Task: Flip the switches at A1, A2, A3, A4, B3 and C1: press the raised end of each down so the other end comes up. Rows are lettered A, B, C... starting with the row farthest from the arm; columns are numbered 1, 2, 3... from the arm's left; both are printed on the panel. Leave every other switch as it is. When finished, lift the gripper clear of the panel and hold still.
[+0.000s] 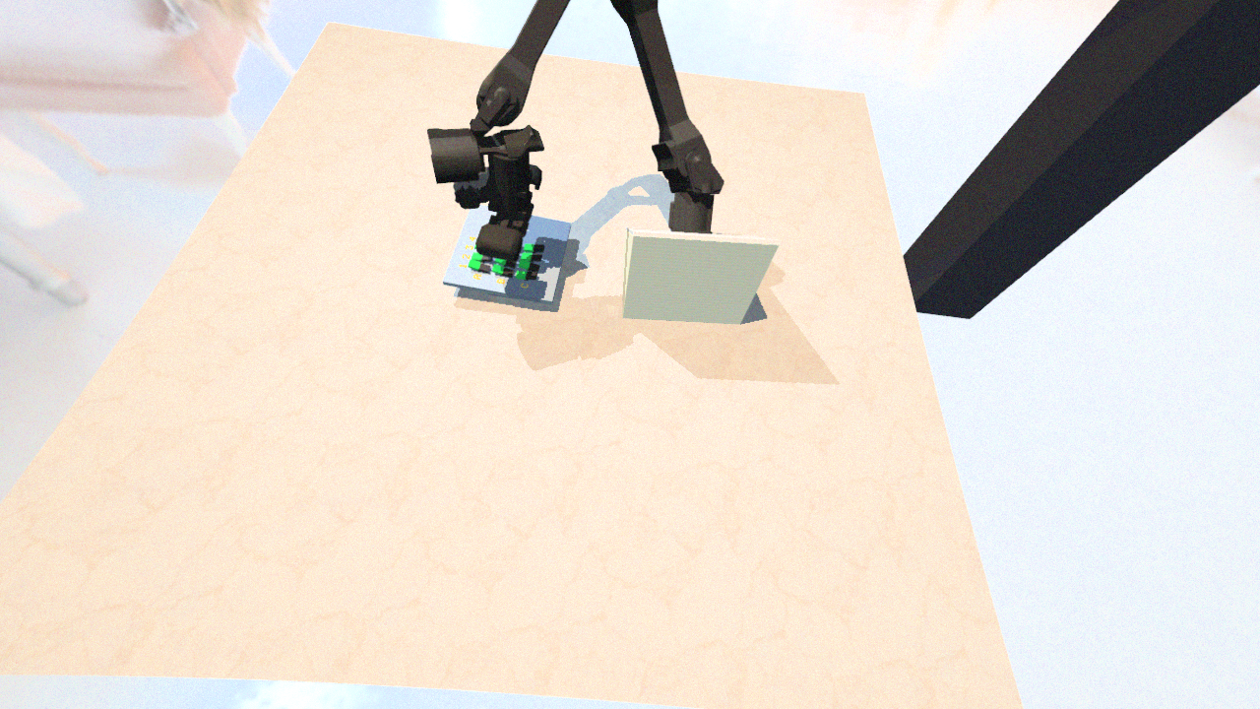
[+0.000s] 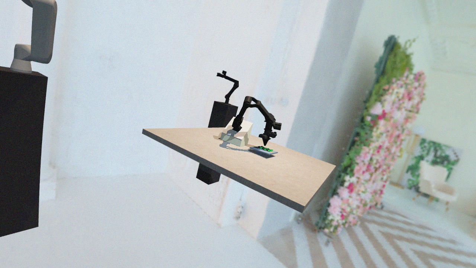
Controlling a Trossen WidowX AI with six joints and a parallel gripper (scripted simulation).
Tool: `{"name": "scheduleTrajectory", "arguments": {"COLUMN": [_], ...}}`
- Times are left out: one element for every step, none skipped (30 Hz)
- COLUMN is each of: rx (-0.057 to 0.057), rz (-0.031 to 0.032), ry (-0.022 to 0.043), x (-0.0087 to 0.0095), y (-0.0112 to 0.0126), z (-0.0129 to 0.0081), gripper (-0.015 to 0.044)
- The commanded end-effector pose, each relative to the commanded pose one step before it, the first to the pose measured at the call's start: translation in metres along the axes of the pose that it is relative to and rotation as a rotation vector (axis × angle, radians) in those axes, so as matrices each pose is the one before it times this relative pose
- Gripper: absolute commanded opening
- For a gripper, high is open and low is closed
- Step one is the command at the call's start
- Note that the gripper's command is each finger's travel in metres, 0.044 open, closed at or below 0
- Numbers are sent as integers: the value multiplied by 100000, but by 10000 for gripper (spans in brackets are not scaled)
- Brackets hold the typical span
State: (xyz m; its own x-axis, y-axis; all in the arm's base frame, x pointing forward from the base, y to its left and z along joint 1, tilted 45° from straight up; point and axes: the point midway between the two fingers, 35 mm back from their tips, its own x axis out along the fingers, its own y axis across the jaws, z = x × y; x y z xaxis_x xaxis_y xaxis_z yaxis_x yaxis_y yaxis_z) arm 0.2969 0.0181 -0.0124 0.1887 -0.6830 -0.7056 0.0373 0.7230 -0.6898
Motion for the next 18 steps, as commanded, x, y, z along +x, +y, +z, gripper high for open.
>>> {"name": "scheduleTrajectory", "arguments": {"rx": [-638,-1,-1,-1,-1,-1,0,0,0,0,0,0,0,0,0,0,0,0], "rz": [-603,-1,-2,-4,-5,-7,-9,-8,-6,-2,0,0,0,0,0,0,0,0], "ry": [-115,-1,-1,-2,-2,-2,-2,-2,-1,0,0,0,0,0,0,0,0,0], "x": [516,120,145,162,166,166,166,136,82,27,0,0,0,0,0,0,0,0], "y": [-65,1,1,0,-1,-2,-2,-2,-2,-1,0,0,0,0,0,0,0,0], "z": [-124,-1,-2,-2,-3,-4,-5,-5,-3,-1,0,0,0,0,0,0,0,0], "gripper": [0,0,0,0,0,0,0,0,0,0,0,0,0,0,0,0,0,0]}}
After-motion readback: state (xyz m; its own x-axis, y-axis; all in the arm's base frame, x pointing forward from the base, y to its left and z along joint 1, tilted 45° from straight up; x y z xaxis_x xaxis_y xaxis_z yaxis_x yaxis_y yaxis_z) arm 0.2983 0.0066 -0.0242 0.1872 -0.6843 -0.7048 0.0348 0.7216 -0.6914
